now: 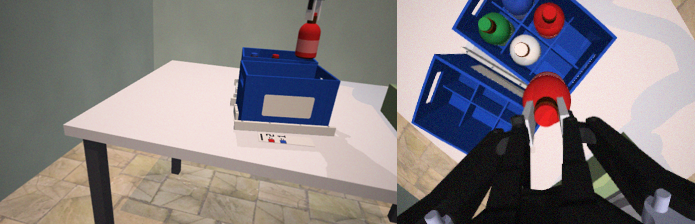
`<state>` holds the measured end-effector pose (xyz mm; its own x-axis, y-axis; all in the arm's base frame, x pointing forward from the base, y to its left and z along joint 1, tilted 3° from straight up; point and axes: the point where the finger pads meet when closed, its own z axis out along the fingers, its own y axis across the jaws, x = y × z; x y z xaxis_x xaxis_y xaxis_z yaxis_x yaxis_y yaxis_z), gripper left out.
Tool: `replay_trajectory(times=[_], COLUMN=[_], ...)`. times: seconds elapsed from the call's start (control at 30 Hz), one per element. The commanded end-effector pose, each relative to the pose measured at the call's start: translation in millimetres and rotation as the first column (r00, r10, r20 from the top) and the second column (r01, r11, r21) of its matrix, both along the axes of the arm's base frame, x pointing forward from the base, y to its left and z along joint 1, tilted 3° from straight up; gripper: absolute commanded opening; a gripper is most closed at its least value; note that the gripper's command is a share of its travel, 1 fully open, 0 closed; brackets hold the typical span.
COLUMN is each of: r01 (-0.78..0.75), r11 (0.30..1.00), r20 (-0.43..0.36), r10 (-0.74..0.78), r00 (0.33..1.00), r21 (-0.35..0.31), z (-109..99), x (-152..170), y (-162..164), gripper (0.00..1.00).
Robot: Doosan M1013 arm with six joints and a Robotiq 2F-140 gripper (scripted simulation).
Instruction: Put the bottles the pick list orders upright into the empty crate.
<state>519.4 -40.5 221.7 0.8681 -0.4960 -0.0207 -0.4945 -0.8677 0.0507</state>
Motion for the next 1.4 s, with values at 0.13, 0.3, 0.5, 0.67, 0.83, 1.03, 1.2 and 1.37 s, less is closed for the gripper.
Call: replay_trajectory(times=[0.13, 0.3, 0.5, 0.67, 0.83, 1.03, 1.2, 1.37], r01=[0.000, 0.000, 0.000, 0.000, 0.000, 0.000, 0.000, 0.000], r11=[1.000, 1.000, 1.000, 1.000, 1.000, 1.000, 1.000, 1.000], r20=[0.000, 0.000, 0.000, 0.000, 0.000, 0.000, 0.000, 0.000], r10=[0.000, 0.000, 0.000, 0.000, 0.000, 0.000, 0.000, 0.000], r00=[1.000, 1.000, 1.000, 1.000, 1.000, 1.000, 1.000, 1.000], r21=[0.000, 0.000, 0.000, 0.000, 0.000, 0.000, 0.000, 0.000], z=[0, 0, -1, -1, -1, -1, -1, -2], x=[-2, -5, -7, -9, -11, -14, -15, -18], y=[9, 19, 31, 36, 46, 58, 64, 73], gripper=[0.00, 0.00, 0.00, 0.00, 0.00, 0.00, 0.00, 0.00])
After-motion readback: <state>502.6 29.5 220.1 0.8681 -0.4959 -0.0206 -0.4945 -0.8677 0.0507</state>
